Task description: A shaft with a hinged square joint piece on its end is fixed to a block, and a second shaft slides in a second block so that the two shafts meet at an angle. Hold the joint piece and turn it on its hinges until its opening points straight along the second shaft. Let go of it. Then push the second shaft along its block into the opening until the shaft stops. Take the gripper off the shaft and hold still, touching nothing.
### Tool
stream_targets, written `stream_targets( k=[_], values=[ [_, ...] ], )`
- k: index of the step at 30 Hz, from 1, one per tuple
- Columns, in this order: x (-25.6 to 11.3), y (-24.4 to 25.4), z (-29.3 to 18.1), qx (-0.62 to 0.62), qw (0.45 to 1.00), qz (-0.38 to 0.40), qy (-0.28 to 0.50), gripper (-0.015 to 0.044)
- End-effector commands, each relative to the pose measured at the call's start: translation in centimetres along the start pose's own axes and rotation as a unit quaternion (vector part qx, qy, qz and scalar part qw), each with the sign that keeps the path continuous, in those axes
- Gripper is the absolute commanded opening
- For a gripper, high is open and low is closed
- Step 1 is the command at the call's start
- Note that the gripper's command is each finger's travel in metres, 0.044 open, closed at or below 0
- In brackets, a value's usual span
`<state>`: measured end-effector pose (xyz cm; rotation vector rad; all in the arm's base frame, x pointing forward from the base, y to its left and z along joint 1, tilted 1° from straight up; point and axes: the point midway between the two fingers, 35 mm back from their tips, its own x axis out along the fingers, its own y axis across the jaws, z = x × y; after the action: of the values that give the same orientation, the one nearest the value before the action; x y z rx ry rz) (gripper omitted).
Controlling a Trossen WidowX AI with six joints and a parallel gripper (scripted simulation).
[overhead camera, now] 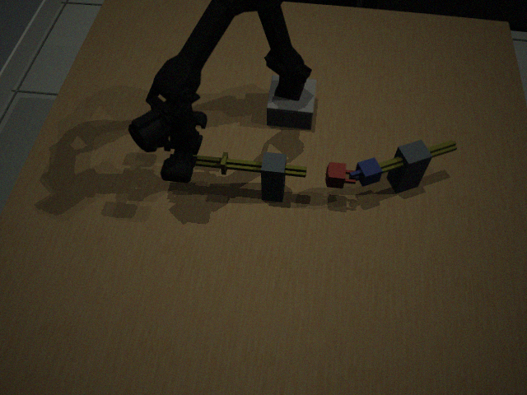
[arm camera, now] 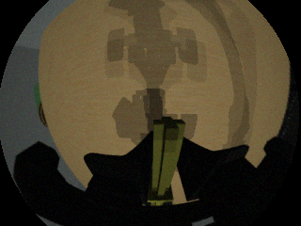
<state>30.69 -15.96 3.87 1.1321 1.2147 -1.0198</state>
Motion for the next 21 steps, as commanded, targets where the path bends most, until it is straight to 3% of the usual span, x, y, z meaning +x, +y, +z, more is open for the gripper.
stream_targets(
  k=[1, 21],
  values=[
    [0.0, 0.0, 0.0, 0.0, 1.0, 0.0, 0.0, 0.0067],
    [0.06, -0.02, -0.05, 0.001, 1.0, -0.009, 0.001, 0.0067]
  ],
)
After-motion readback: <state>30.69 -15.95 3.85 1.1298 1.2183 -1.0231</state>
